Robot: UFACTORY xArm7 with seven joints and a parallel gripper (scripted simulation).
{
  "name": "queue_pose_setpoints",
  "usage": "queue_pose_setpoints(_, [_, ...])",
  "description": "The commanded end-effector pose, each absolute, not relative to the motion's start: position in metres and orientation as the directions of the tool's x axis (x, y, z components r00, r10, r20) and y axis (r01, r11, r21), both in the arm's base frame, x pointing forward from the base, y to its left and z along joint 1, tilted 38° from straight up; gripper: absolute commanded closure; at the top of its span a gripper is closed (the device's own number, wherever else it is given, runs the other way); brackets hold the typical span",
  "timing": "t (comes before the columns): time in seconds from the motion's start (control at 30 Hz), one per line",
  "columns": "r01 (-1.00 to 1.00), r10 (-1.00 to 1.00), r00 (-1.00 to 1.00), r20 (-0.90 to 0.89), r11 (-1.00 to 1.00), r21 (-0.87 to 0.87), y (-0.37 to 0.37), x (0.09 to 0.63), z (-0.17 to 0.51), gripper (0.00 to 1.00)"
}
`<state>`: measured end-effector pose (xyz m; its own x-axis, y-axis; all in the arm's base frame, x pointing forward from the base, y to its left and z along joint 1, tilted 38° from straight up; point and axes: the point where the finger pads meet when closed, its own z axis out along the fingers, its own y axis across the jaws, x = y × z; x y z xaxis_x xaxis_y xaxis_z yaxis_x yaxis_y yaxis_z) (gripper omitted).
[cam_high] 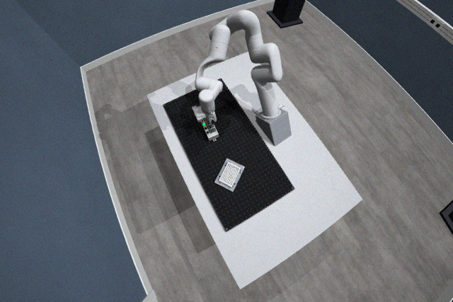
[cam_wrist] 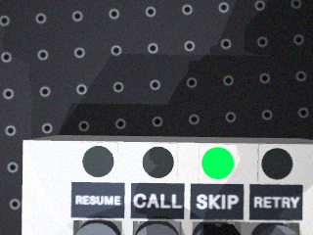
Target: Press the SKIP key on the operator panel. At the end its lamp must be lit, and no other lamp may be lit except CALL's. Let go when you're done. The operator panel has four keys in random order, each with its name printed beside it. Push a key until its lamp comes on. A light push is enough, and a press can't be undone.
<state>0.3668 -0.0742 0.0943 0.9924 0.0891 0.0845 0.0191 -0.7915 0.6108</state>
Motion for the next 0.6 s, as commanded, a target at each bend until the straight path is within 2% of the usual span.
queue_pose_setpoints(0.0, [0.020,0.092,0.992,0.087,-0.792,0.610,-0.069,0.367,0.100,1.00])
queue_pose_setpoints(0.57, [0.020,0.092,0.992,0.088,-0.792,0.610,-0.054,0.364,0.119,1.00])
